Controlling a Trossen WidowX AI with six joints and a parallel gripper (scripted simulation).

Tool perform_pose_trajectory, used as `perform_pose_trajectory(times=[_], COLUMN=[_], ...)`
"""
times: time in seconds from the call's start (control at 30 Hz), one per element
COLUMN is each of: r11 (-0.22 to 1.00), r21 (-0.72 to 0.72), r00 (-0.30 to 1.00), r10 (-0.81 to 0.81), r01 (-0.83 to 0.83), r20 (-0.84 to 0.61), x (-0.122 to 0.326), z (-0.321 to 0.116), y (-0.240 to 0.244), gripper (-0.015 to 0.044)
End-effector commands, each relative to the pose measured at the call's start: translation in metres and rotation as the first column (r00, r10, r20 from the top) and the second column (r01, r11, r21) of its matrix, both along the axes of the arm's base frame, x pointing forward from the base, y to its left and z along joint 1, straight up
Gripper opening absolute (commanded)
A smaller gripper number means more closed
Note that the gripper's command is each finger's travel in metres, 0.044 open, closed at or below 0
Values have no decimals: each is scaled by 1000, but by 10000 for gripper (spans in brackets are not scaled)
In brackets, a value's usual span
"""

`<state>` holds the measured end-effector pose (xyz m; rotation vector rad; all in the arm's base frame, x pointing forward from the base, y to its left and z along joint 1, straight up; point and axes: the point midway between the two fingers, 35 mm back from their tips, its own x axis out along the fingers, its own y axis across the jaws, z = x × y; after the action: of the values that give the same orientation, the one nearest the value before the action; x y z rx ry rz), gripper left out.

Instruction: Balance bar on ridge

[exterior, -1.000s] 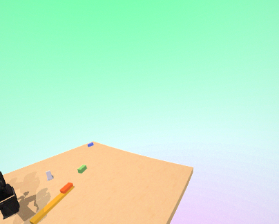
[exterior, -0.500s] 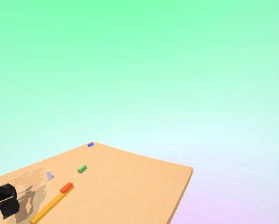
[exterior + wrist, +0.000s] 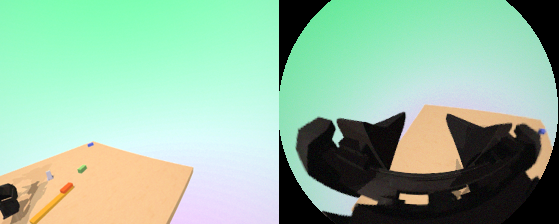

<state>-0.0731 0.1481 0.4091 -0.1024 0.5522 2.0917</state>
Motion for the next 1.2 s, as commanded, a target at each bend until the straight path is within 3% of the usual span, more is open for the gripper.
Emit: perform_pose_trajectory(times=[0.0, 0.57, 1.17], r11=[989, 785, 395], r21=[-95, -403, -682], r00=[991, 790, 322], r10=[-123, -578, -916], r01=[117, 471, 616], r20=[-58, -204, -240], x=[18, 95, 181], z=[-10, -43, -83], y=[16, 47, 42], gripper=[315, 315, 315])
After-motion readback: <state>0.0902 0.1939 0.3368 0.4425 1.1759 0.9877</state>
